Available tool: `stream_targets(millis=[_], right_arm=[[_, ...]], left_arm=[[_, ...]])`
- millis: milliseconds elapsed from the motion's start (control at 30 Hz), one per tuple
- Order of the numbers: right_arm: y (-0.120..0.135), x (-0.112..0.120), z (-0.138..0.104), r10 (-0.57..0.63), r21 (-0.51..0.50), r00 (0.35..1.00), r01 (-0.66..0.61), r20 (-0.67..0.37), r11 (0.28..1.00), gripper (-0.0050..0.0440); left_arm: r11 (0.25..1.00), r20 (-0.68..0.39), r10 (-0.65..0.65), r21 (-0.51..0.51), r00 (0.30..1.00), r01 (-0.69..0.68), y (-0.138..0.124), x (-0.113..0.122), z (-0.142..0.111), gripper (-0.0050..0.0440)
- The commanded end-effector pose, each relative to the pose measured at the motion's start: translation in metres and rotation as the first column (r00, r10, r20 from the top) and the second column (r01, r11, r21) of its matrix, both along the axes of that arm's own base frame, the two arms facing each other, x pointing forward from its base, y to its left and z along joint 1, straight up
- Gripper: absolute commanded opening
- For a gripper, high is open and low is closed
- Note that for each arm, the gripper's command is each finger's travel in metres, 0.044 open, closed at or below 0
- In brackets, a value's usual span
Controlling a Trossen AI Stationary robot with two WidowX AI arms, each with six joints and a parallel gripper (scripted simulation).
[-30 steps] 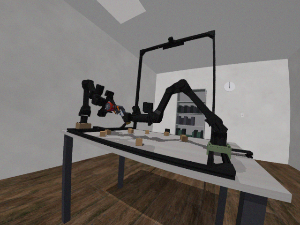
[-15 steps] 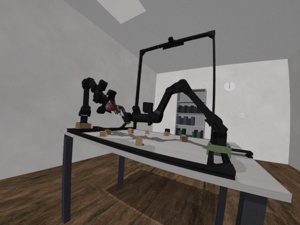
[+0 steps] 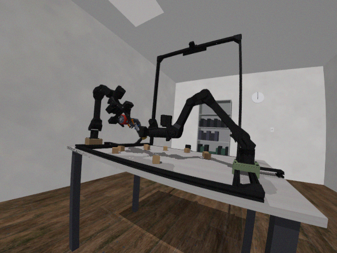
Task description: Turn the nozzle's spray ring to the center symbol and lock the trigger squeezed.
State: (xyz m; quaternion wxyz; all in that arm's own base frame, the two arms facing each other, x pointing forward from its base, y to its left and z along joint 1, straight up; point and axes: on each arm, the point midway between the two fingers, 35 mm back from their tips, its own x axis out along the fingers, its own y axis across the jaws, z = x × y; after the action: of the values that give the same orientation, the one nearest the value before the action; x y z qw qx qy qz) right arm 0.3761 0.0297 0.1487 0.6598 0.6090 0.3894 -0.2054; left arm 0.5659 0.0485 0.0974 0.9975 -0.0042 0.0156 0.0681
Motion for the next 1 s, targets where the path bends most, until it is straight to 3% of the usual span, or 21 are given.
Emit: stream_targets(millis=[0,133,200,600,967], right_arm=[[0.0000,0.0000,0.0001,0.000,0.000,1.000,0.000,0.000,1.000,0.0024],[0.0000,0.0000,0.0001,0.000,0.000,1.000,0.000,0.000,1.000,0.0120],[0.0000,0.0000,0.0001,0.000,0.000,1.000,0.000,0.000,1.000,0.0120],[0.0000,0.0000,0.0001,0.000,0.000,1.000,0.000,0.000,1.000,0.0400],[-0.0019,-0.0041,0.0061,0.000,0.000,1.000,0.000,0.000,1.000,0.0400]], left_arm=[[1.000,0.031,0.003,0.010,1.000,-0.003,0.0009,0.0023,0.0102,0.0000],[1.000,0.031,0.003,0.010,1.000,-0.003,0.0009,0.0023,0.0102,0.0000],[1.000,0.031,0.003,0.010,1.000,-0.003,0.0009,0.0023,0.0102,0.0000],[1.000,0.031,0.003,0.010,1.000,-0.003,0.0009,0.0023,0.0102,0.0000],[1.000,0.031,0.003,0.010,1.000,-0.003,0.0009,0.0023,0.0102,0.0000]])
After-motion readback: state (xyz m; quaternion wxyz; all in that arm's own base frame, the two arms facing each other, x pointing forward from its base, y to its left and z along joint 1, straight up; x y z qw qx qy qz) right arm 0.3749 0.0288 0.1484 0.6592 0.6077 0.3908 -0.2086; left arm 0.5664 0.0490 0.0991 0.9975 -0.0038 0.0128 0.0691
